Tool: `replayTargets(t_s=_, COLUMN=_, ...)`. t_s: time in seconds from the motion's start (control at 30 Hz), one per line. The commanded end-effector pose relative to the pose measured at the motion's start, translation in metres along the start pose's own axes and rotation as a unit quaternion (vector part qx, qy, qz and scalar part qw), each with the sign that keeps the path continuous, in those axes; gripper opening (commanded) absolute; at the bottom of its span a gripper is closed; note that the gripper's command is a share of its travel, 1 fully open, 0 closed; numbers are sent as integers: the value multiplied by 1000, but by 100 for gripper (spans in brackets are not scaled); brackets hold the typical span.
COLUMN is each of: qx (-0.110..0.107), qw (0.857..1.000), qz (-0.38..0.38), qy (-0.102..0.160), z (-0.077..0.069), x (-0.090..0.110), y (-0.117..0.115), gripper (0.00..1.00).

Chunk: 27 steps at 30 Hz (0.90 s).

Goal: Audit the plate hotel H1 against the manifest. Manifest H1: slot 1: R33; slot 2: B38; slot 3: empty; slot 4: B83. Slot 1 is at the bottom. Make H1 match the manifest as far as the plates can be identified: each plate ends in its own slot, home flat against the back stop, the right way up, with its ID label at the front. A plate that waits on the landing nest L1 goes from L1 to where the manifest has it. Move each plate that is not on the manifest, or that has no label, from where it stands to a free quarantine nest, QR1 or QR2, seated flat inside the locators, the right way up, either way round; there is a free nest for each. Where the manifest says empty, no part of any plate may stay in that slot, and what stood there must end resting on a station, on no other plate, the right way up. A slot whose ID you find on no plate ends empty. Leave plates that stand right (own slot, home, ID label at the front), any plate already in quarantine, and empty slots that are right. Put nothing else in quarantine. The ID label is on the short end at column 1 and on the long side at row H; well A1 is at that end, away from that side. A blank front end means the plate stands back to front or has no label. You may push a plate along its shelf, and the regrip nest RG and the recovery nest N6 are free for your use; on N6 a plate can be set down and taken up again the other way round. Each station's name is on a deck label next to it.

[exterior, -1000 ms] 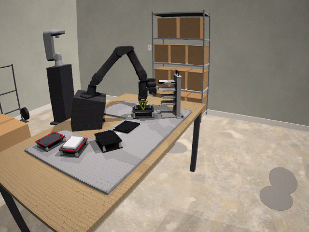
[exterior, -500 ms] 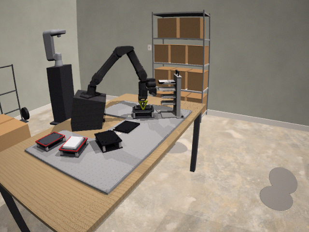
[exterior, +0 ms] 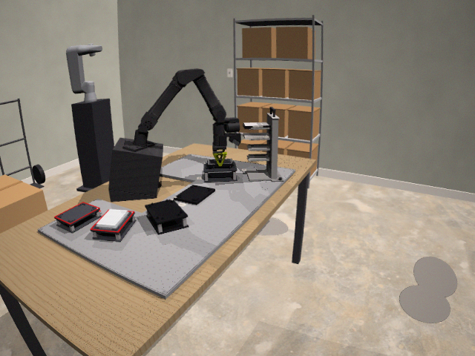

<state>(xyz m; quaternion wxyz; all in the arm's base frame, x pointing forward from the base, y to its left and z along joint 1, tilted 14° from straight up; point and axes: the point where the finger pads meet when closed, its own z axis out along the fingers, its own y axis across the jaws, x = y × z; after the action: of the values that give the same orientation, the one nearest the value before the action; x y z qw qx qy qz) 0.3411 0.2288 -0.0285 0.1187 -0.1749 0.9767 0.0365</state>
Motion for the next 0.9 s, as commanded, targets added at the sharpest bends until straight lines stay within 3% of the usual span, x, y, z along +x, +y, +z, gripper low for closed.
replayTargets(t_s=0.0, qx=-2, qw=1000, qz=2, qy=-6, z=-12, x=-3, y=0, gripper=86)
replayTargets(t_s=0.87, qx=-6, qw=1000, qz=0, qy=-16, z=-40, x=-11, y=4, gripper=86)
